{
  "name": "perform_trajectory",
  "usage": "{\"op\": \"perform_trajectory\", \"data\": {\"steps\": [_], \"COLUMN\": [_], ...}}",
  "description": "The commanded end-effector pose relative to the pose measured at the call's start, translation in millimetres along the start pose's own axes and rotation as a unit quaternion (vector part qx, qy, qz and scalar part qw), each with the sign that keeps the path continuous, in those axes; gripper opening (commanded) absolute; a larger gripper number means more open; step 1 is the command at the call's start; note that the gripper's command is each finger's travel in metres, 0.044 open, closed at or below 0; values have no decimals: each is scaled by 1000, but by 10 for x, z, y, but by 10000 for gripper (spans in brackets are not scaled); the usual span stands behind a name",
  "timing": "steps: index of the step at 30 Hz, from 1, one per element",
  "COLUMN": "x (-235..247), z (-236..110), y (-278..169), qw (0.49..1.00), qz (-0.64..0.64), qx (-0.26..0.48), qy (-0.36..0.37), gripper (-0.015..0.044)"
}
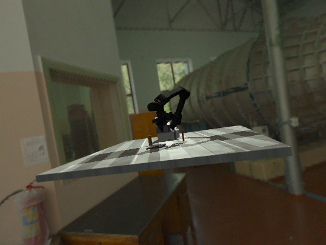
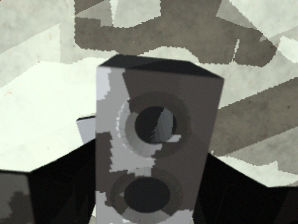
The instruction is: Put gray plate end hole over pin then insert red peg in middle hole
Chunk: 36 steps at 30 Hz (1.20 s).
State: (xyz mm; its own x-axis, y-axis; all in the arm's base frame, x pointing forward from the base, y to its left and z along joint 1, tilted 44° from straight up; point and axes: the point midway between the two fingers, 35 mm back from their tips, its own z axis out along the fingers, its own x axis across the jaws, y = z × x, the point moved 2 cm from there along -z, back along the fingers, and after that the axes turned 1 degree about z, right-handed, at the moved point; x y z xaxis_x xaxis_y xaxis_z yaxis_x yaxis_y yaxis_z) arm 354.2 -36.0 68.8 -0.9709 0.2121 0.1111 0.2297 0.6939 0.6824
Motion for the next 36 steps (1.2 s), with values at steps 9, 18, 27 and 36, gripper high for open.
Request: {"op": "perform_trajectory", "data": {"steps": [9,18,27,36], "x": [-36,-37,-32,-29], "z": [214,360,431,434], "y": [-370,-616,-733,-735], "qw": [1000,999,999,999], "qz": [24,39,47,47], "qx": [2,1,1,1], "qy": [2,2,2,2], "gripper": [0,0,0,0]}}
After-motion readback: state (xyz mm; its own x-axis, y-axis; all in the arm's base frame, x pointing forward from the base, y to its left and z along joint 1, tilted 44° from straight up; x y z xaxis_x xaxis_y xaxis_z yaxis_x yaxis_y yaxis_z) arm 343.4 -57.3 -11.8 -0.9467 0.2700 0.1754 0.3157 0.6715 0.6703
